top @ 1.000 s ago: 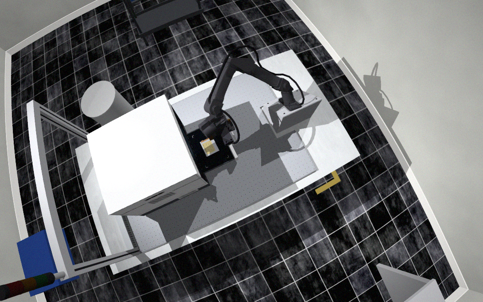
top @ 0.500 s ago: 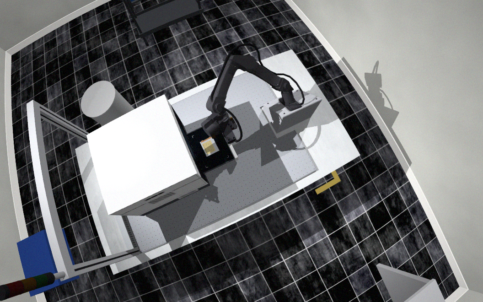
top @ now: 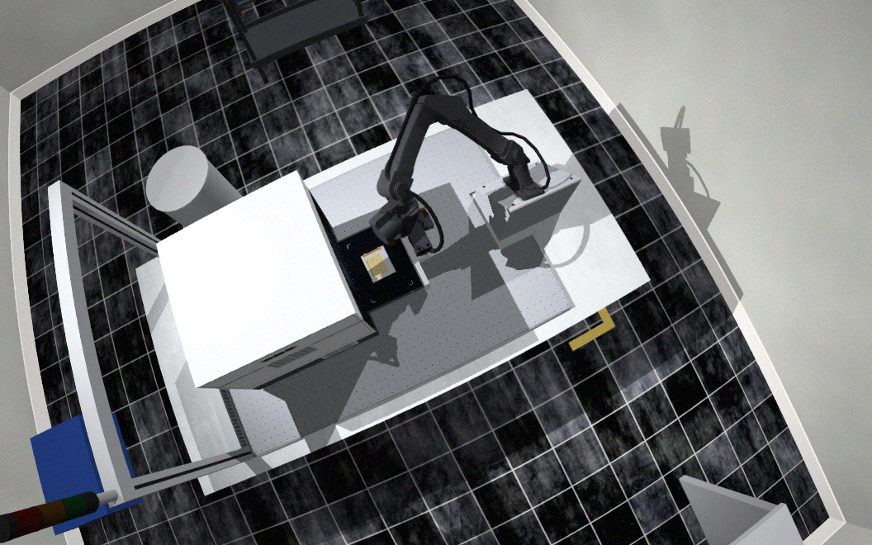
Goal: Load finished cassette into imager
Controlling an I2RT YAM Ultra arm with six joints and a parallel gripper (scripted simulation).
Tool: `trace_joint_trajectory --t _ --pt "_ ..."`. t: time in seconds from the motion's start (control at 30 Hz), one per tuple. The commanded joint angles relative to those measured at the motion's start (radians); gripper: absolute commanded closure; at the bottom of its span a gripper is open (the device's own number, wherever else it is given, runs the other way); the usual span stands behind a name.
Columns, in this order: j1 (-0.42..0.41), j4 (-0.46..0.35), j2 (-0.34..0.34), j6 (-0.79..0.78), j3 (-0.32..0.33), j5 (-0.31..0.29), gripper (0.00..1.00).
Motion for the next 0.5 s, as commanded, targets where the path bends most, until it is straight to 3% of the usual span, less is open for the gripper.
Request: trace_joint_trajectory --t 0.0,0.07,0.17,0.47 --pt "0.036 -0.016 -0.043 0.022 -0.001 -0.017 0.0" --pt "0.04 -0.02 -0.048 0.028 -0.024 -0.017 0.0" --pt "0.041 -0.019 -0.051 0.028 0.008 -0.018 0.0" --pt "0.041 -0.02 -0.051 0.028 0.008 -0.018 0.0"
